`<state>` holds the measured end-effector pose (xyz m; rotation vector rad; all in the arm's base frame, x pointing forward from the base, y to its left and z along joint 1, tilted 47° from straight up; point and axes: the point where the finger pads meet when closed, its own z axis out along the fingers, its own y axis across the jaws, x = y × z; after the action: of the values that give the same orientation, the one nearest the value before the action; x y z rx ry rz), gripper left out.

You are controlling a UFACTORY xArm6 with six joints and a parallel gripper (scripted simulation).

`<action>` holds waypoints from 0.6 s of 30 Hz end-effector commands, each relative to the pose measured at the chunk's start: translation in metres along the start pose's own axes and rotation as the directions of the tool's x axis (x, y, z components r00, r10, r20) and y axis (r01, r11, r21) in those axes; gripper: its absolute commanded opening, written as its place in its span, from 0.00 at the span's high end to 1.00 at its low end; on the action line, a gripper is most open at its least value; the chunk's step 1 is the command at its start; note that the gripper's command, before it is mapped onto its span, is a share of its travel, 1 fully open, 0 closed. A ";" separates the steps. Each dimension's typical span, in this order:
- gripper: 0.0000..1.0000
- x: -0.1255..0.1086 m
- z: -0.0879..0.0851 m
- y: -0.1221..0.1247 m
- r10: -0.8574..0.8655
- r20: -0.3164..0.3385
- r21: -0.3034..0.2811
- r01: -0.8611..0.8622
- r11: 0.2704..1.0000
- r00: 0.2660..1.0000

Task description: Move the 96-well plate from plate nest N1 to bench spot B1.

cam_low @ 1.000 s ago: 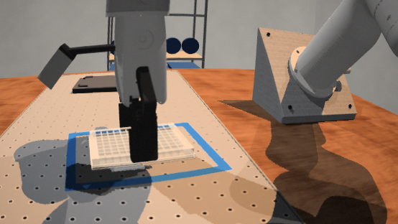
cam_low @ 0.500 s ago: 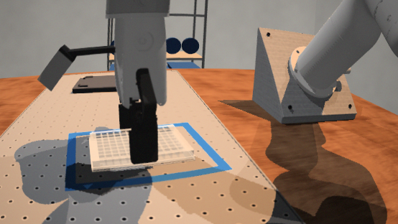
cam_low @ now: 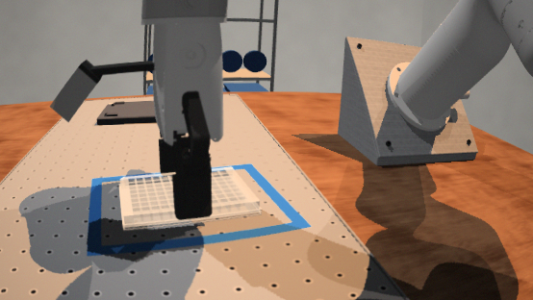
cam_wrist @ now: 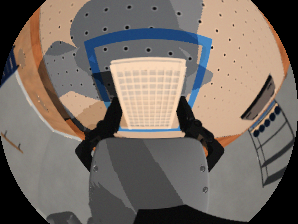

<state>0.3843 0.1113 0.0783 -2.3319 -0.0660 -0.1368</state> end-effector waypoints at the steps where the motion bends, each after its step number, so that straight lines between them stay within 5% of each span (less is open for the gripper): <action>1: 0.00 0.001 -0.001 0.000 -0.001 -0.003 -0.001 0.001 1.000 1.000; 12: 0.00 0.001 -0.001 0.000 -0.001 -0.003 -0.001 0.001 1.000 1.000; 18: 0.00 0.001 -0.017 0.000 -0.001 -0.002 -0.001 0.001 1.000 1.000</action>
<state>0.3836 0.1061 0.0831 -2.3320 -0.0659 -0.1363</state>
